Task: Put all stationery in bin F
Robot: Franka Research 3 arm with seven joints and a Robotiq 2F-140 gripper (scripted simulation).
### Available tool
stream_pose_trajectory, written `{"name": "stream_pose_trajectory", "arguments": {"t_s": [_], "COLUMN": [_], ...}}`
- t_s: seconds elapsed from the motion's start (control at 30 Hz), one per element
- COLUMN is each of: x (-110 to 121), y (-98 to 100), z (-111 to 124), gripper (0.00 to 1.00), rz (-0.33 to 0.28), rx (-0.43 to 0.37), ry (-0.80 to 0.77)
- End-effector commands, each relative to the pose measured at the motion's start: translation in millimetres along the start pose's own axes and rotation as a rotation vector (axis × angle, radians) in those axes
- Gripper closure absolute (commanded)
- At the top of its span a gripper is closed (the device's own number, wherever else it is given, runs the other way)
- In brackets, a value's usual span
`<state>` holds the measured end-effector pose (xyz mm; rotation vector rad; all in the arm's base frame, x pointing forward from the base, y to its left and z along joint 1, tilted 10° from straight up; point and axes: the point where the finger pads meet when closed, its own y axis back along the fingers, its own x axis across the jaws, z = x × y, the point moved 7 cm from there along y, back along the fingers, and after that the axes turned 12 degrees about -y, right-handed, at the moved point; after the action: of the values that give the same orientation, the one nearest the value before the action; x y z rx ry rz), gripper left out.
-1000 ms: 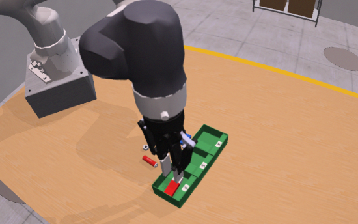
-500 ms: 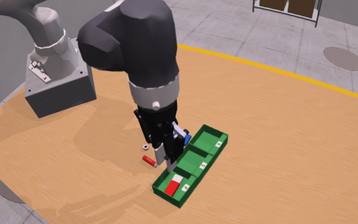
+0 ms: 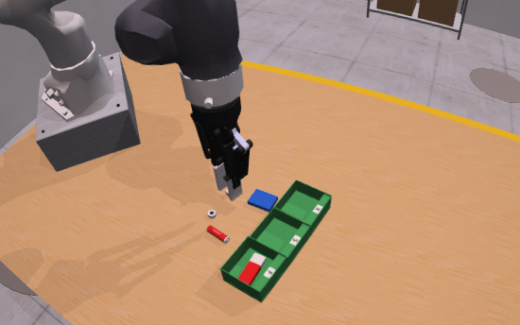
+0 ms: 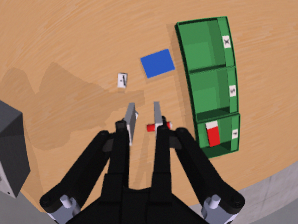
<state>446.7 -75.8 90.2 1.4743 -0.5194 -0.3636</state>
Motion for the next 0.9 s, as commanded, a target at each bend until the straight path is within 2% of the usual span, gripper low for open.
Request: {"name": "stream_pose_trajectory", "arguments": {"t_s": [0.0, 0.17, 0.87], "x": [-23.2, -57.3, -54.4], "y": [1.6, 0.3, 0.5], "z": [-14.5, -27.2, -28.1], "gripper": [0.82, 0.82, 0.82], "rz": [0.051, 0.057, 0.057], "rx": [-0.007, -0.008, -0.008], "ry": [-0.149, -0.168, -0.168]}}
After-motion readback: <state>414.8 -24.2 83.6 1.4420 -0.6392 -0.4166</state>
